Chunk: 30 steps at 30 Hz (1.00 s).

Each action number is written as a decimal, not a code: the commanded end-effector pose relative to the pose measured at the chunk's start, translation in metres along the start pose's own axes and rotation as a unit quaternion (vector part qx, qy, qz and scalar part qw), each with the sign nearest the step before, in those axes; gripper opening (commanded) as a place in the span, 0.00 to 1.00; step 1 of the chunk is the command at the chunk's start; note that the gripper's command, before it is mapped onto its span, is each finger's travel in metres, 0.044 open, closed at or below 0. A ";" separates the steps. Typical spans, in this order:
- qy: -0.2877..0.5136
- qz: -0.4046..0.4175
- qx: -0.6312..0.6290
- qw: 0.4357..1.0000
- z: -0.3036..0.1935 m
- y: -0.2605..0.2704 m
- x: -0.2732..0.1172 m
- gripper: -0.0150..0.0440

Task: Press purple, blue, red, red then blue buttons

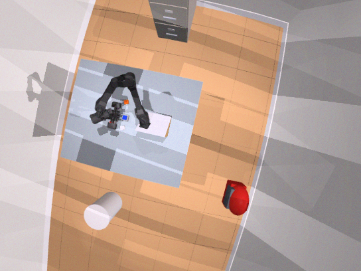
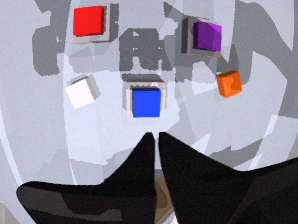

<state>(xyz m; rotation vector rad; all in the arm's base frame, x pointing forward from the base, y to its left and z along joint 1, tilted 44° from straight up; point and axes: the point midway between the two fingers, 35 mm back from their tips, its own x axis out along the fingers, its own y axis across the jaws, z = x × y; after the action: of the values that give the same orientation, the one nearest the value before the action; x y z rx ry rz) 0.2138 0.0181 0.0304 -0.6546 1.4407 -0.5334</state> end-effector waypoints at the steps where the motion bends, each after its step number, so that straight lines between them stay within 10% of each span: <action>1: 0.000 0.004 0.003 1.000 -0.004 -0.002 0.011 0.29; 30: -0.001 0.001 0.003 1.000 -0.006 -0.003 0.092 0.29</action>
<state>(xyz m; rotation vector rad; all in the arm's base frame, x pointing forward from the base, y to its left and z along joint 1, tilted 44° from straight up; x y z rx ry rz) 0.2167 -0.0426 -0.0291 -0.6374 1.4325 -0.5344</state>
